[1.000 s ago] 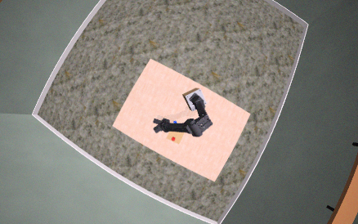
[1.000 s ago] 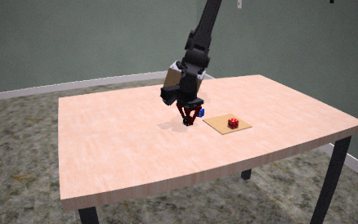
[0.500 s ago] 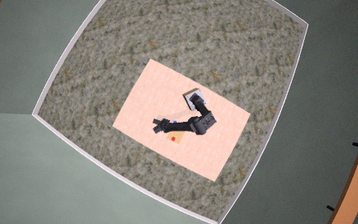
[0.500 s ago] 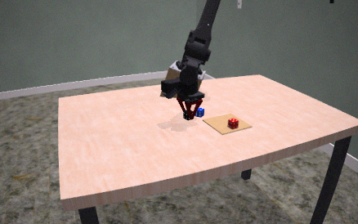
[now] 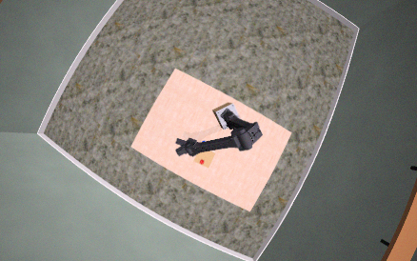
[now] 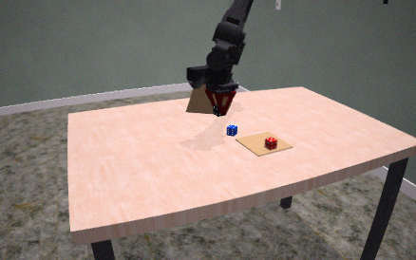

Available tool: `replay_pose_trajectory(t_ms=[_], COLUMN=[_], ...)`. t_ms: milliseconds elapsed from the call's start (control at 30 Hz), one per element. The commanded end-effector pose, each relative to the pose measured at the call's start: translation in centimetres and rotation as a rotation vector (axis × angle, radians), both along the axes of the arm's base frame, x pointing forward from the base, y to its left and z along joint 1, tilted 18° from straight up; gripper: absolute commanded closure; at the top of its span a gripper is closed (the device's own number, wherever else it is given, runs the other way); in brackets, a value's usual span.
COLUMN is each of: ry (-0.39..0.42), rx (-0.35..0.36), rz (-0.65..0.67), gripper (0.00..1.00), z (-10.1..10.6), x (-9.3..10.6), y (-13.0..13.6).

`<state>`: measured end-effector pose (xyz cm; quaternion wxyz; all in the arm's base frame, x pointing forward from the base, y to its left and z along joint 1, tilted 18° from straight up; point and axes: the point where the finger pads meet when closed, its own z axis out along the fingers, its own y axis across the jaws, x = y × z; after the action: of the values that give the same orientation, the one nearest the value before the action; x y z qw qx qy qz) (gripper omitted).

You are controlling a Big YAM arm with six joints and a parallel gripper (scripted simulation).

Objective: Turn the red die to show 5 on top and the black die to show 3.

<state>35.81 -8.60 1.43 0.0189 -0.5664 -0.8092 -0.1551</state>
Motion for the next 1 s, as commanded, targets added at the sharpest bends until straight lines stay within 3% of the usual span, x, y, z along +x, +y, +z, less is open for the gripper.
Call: replay_pose_trajectory(t_ms=[0,133,367,500,567,600,833,933,967], ry=[0.032,-0.019,0.013,0.052,0.052,0.088,0.131,0.162,0.199], rx=[0.012,-0.008,0.008,0.031,0.031,0.045,0.081,0.094,0.103], rz=[0.016,0.015,-0.054,-0.260,-0.260,-0.331,-0.565,-0.644,-0.700], gripper=[0.75,0.75,0.75,0.75,0.75,0.75,0.75,0.75,0.75], z=[-0.6,1.0,0.2,0.4,0.4,-0.2,0.3,0.0,-0.7], x=[-0.7,0.7,1.1,2.2,2.2,1.6,2.7,2.7,1.8], y=[0.2,-0.3,0.1,-0.1,-0.1,0.2,0.2,0.3,0.7])
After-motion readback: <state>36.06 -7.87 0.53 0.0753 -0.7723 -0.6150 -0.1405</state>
